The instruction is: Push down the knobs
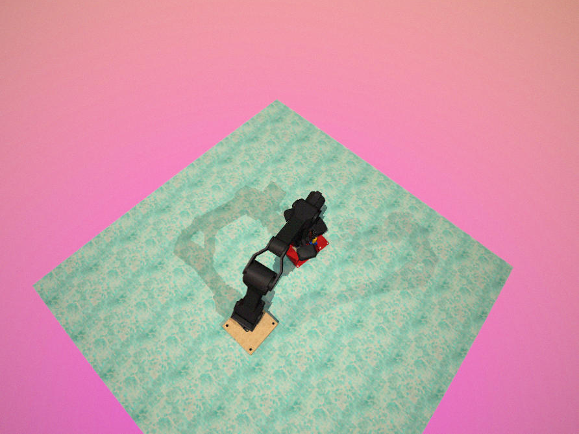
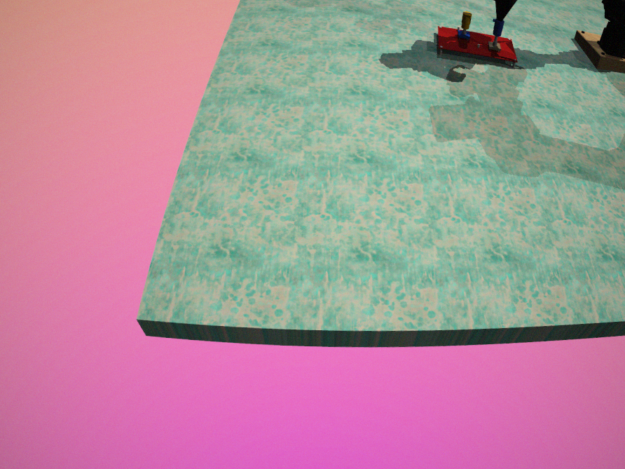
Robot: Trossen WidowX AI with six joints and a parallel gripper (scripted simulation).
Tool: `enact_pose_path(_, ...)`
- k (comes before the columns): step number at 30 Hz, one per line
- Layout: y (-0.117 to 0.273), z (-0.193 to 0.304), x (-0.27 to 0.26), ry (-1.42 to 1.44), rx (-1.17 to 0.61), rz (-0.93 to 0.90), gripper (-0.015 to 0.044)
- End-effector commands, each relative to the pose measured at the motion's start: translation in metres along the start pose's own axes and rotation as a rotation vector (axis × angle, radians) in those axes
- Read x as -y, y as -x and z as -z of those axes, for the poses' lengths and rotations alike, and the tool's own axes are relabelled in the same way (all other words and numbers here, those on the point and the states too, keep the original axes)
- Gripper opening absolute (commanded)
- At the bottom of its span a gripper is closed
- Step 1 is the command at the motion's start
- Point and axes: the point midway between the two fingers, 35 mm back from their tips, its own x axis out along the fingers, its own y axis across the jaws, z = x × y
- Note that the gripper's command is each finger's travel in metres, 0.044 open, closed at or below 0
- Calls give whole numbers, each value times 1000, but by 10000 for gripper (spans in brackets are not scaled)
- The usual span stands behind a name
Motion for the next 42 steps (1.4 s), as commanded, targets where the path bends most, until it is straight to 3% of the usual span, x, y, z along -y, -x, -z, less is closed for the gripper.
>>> enact_pose_path(1,-6,0,-1,-1,-6,0,0)
enact_pose_path(42,-17,0,-1,-1,-6,0,0)
